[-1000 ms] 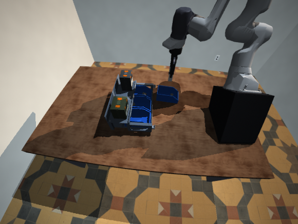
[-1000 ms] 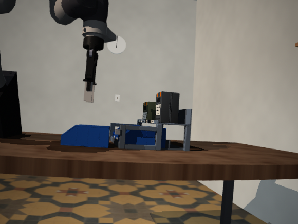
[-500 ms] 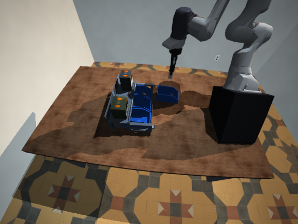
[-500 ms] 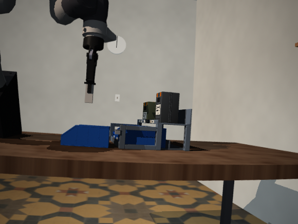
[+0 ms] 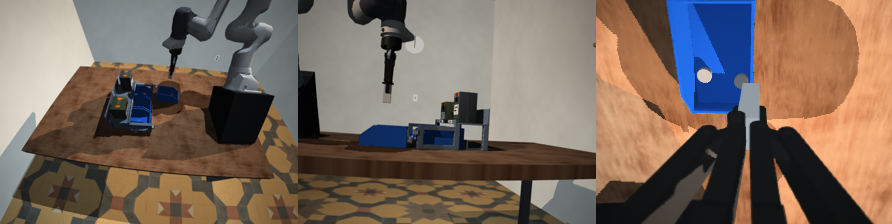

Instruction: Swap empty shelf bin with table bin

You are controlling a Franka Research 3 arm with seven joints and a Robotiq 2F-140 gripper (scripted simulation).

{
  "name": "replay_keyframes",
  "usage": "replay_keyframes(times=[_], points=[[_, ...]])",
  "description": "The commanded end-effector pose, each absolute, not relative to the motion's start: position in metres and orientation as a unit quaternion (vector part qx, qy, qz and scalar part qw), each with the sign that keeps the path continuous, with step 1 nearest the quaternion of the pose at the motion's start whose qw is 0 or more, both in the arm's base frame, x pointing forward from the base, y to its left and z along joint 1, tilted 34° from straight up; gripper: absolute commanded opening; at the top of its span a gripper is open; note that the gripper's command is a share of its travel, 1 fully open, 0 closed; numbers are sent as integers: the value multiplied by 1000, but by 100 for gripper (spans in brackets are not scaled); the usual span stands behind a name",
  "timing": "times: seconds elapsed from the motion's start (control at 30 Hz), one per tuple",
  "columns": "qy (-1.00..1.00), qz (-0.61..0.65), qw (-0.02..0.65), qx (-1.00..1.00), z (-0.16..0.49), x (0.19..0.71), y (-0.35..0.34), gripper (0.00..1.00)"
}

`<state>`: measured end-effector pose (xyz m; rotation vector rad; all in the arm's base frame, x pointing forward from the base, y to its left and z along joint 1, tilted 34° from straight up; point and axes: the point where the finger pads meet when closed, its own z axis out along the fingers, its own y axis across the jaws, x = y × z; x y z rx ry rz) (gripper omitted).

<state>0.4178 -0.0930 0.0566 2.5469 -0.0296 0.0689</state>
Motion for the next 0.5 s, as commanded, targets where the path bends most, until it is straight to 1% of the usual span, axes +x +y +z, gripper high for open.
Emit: replay_keyframes(times=[0.0, 0.07, 0.1, 0.47], points=[[-15, 27, 291, 956, 56, 417, -92, 0], [-15, 27, 291, 956, 56, 417, -92, 0], [-15, 27, 291, 956, 56, 417, -92, 15], [-15, 27, 291, 956, 56, 417, -92, 15]])
